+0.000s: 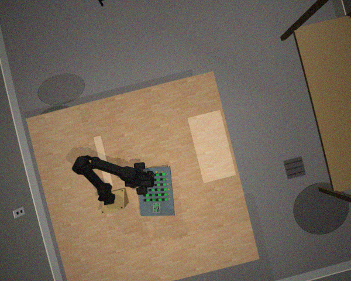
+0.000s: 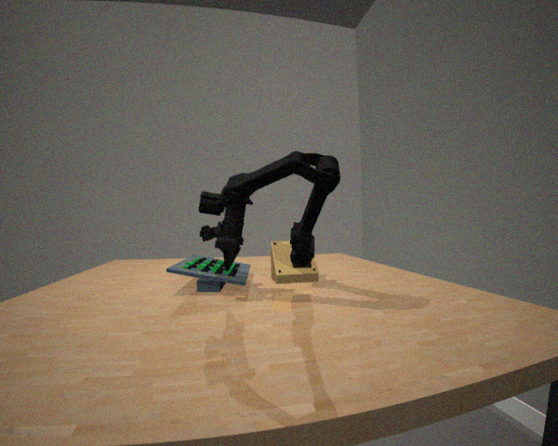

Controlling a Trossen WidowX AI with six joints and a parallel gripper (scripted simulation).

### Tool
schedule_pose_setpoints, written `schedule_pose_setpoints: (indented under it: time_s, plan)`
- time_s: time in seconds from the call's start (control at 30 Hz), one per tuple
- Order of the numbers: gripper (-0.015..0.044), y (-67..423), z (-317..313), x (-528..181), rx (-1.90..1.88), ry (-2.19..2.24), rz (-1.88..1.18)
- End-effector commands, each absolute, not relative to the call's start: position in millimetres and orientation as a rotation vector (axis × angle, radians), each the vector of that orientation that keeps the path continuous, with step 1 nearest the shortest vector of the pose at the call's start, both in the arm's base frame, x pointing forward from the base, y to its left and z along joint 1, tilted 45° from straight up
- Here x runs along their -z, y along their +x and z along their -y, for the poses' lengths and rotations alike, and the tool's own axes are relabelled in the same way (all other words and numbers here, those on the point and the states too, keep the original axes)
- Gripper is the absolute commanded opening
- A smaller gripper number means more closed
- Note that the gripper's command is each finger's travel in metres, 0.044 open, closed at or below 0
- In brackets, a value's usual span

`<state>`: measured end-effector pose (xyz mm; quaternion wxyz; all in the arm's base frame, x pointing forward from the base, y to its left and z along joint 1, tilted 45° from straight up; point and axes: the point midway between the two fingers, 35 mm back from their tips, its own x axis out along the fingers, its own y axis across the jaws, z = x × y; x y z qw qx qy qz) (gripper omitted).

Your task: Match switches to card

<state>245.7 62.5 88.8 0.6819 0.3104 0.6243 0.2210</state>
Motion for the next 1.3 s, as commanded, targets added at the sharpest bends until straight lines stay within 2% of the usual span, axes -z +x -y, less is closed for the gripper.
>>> schedule_pose_setpoints:
  time_s: [0.0,1.27]
  plan:
    - [0.0,246.2,-63.0,-88.9,-0.496,0.703,-1.399]
    - [0.0,246.8,-66.0,-85.9,-0.497,0.703,-1.399]
